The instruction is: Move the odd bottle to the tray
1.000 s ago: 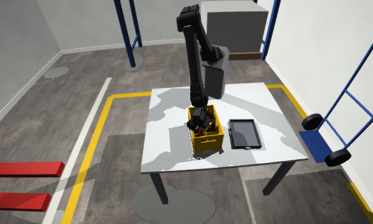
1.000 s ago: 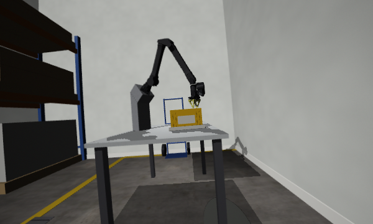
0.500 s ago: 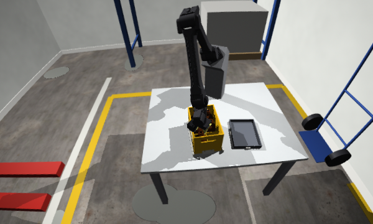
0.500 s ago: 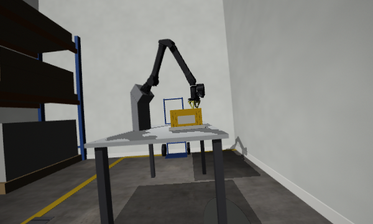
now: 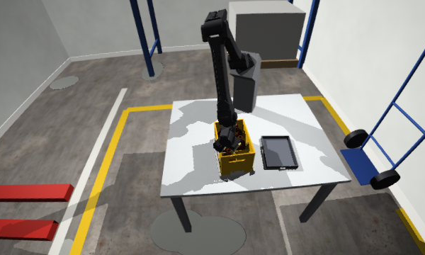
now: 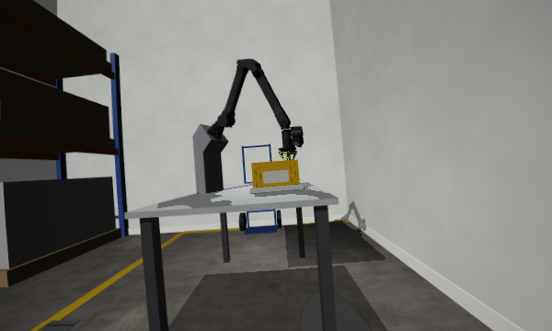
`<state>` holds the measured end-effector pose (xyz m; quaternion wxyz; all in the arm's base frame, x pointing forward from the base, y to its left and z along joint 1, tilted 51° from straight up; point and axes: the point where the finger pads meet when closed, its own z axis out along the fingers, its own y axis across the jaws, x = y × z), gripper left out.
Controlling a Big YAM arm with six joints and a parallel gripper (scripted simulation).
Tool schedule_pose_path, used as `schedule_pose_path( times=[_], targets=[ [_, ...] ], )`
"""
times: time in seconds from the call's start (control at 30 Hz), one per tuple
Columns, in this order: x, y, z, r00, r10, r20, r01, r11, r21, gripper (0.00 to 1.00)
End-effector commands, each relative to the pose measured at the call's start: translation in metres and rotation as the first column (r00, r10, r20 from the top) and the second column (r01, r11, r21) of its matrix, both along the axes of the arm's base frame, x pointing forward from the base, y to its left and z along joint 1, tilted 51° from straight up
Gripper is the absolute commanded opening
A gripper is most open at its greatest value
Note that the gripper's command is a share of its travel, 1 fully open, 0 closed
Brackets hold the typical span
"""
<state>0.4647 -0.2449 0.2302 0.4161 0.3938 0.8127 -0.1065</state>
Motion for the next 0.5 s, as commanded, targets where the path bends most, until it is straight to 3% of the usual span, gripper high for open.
schedule_pose_path(
  times=[0.0, 0.47],
  targets=[
    [0.0079, -0.0113, 0.0091, 1.000, -0.005, 0.018, 0.005, 1.000, -0.014, 0.61],
    [0.0126, -0.0158, 0.0014, 1.000, -0.006, 0.013, 0.006, 1.000, -0.012, 0.61]
  ],
)
